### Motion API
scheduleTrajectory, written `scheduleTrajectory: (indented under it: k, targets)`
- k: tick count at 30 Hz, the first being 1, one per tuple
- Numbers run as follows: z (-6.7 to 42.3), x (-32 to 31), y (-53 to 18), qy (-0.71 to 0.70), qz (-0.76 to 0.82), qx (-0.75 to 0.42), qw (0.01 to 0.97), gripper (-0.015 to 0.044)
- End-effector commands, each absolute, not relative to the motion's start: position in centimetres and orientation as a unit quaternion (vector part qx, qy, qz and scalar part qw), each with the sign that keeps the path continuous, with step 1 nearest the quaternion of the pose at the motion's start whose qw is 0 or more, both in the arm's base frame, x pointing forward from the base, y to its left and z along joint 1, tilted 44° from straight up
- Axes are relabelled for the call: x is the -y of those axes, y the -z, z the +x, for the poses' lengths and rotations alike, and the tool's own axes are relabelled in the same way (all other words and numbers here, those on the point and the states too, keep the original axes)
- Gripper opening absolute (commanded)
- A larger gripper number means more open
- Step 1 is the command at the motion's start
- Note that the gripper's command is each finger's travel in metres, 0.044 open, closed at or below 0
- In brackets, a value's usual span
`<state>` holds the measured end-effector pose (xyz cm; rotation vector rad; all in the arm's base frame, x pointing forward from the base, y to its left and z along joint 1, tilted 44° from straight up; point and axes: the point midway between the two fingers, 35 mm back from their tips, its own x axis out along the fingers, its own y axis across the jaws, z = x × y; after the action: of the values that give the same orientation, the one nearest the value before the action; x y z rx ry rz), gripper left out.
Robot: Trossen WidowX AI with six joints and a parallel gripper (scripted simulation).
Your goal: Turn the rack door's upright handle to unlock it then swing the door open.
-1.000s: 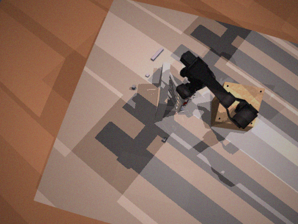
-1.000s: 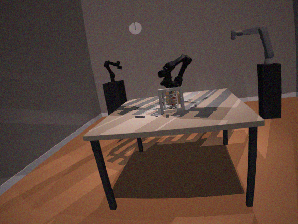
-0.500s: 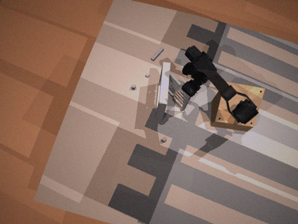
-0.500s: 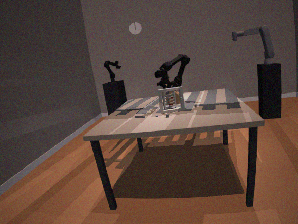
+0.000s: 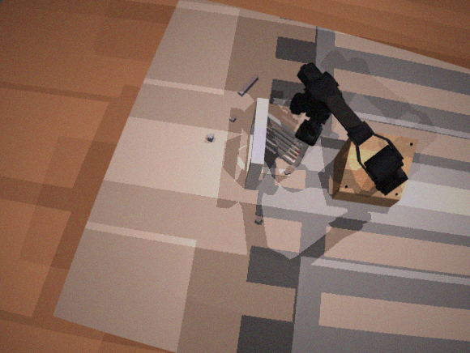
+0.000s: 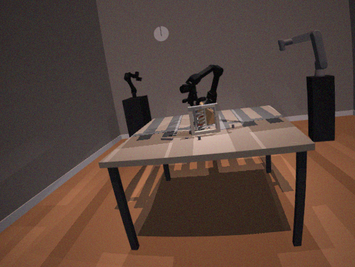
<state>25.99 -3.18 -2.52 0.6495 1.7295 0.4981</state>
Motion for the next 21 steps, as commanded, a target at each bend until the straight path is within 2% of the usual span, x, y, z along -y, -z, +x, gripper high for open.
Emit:
scheduleTrajectory:
  k: [1, 21]
  targets:
    - [26.1, 3.7, 3.1, -0.242, 0.253, -0.730, 0.587, 0.0016]
    - [27.5, 7.0, 6.2, -0.360, 0.151, -0.679, 0.622, 0.0016]
